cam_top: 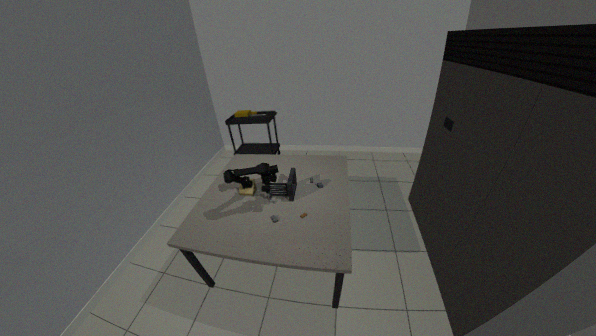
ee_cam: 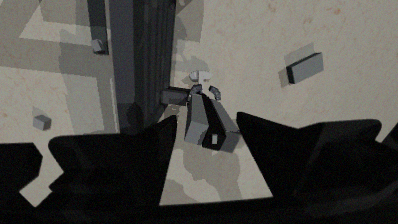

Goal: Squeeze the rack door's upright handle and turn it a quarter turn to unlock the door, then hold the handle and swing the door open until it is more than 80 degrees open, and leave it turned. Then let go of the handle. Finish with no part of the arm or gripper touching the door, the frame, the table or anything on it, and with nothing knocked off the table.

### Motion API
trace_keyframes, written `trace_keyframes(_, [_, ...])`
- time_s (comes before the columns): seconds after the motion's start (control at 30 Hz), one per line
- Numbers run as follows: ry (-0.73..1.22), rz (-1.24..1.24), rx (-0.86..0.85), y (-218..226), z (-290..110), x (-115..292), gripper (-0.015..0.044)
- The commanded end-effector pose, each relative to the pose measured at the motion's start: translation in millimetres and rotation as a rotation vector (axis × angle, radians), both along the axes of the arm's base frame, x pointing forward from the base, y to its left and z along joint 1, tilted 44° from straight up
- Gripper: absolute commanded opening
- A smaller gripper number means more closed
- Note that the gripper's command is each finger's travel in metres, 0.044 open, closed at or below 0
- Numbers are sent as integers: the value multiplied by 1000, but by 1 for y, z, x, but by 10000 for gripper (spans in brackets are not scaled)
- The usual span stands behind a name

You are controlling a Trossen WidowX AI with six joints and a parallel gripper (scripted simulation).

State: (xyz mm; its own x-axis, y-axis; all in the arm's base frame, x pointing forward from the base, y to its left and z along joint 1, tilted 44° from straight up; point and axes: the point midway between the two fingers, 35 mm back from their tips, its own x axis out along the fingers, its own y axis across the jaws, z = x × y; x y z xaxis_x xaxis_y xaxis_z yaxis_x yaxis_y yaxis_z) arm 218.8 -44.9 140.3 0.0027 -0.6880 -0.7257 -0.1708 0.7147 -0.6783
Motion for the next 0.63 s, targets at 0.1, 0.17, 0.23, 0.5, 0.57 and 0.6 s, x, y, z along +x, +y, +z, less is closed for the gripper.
trace_keyframes(0.1, [-20,12,14,9,11,2,292])
trace_keyframes(0.17, [-23,16,17,12,13,2,292])
trace_keyframes(0.23, [-26,21,19,14,16,2,292])
trace_keyframes(0.5, [-37,39,29,23,26,1,292])
trace_keyframes(0.57, [-40,43,32,26,28,1,292])
trace_keyframes(0.6, [-41,45,33,27,29,0,292])
